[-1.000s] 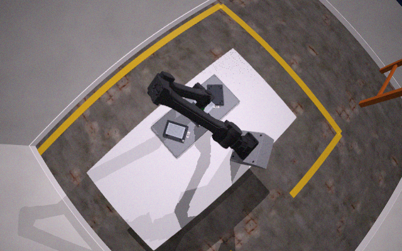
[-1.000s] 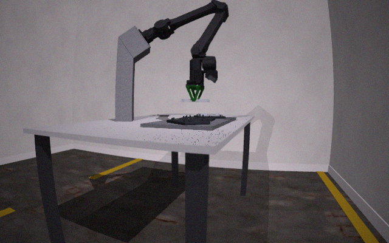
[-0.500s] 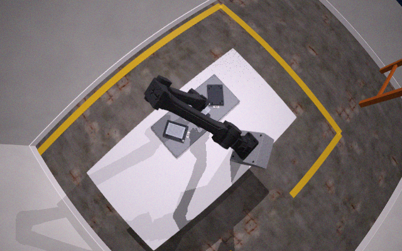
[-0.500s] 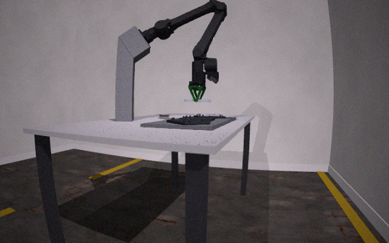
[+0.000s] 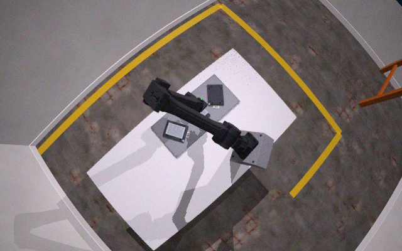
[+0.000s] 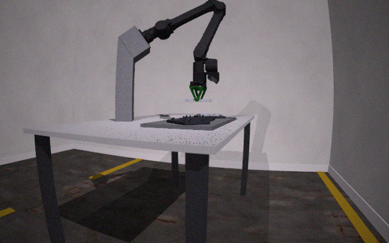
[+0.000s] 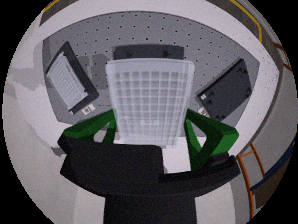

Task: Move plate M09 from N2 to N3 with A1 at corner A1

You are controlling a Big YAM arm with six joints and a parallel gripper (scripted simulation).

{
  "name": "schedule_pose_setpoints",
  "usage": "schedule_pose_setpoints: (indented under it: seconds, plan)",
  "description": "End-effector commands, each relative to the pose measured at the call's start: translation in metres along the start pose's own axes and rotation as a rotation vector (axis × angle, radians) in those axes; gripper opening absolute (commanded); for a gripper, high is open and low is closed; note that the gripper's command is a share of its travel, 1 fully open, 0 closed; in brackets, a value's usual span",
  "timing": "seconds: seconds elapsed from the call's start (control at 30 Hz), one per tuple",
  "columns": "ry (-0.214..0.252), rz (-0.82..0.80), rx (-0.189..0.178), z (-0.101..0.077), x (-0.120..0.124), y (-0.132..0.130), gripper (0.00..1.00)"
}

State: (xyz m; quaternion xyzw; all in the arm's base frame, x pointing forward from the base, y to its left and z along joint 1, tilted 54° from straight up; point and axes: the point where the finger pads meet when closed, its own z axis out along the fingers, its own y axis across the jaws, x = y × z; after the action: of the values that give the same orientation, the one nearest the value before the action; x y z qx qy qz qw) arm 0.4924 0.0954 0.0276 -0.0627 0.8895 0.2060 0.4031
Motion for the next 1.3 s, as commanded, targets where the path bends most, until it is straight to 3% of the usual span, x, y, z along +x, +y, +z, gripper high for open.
schedule_pose_setpoints:
  seconds: [0.0,0.1,0.2,0.23,0.9,1.0,1.27]
  plan:
    - [0.020,0.021,-0.005,0.002,0.012,0.005,0.00]
    - [0.000,0.012,0.003,-0.003,0.003,0.000,0.00]
    - [0.000,0.012,0.003,-0.003,0.003,0.000,0.00]
    - [0.017,0.028,0.004,0.000,0.013,-0.001,0.00]
    - [0.016,0.032,0.007,-0.001,0.016,-0.004,0.00]
    - [-0.002,0.012,-0.006,0.009,0.003,0.004,0.00]
    - [-0.002,0.012,-0.006,0.019,0.003,0.004,0.00]
